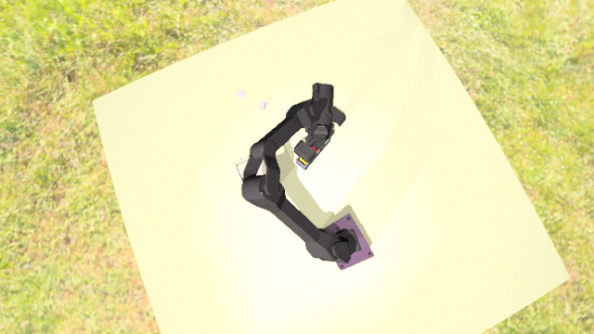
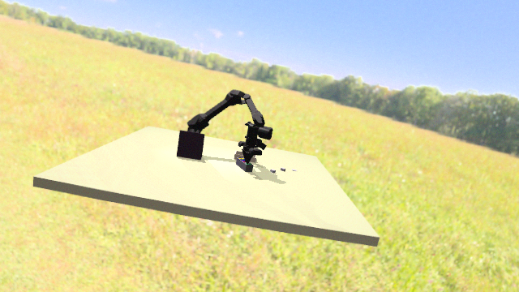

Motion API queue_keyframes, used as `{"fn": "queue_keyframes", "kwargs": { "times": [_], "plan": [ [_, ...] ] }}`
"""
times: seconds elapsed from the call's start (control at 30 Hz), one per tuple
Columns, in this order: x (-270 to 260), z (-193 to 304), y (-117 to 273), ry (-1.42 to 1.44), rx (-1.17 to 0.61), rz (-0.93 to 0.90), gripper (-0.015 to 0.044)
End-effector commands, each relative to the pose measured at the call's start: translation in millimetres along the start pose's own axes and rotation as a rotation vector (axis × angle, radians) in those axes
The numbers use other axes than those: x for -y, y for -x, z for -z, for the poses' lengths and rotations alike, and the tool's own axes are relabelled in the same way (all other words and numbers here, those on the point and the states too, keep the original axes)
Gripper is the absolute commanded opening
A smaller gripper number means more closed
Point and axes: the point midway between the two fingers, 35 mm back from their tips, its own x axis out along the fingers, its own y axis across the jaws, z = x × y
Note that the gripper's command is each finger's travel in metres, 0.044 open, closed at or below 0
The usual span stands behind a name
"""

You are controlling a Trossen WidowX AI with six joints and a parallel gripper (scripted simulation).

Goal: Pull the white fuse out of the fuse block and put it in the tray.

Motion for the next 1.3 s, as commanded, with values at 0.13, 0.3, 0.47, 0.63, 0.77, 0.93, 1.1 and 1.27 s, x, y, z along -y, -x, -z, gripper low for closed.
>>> {"fn": "queue_keyframes", "kwargs": {
  "times": [0.13, 0.3, 0.47, 0.63, 0.77, 0.93, 1.1, 1.27],
  "plan": [
    [0.2, -0.3, 4.1, 0.002, 0.0, 0.001, 0.0],
    [0.3, -0.3, 6.5, 0.002, 0.0, 0.001, 0.0],
    [0.4, -0.4, 8.9, 0.002, 0.0, 0.001, 0.0],
    [0.5, -0.5, 11.4, 0.001, 0.0, 0.001, 0.0],
    [0.5, -0.5, 13.3, 0.001, 0.0, 0.001, 0.0],
    [0.6, -0.5, 15.8, 0.001, 0.0, 0.001, 0.0],
    [0.6, -0.5, 18.3, 0.001, 0.0, 0.001, 0.0],
    [0.7, -0.5, 20.7, 0.001, 0.0, 0.001, 0.0]
  ]
}}
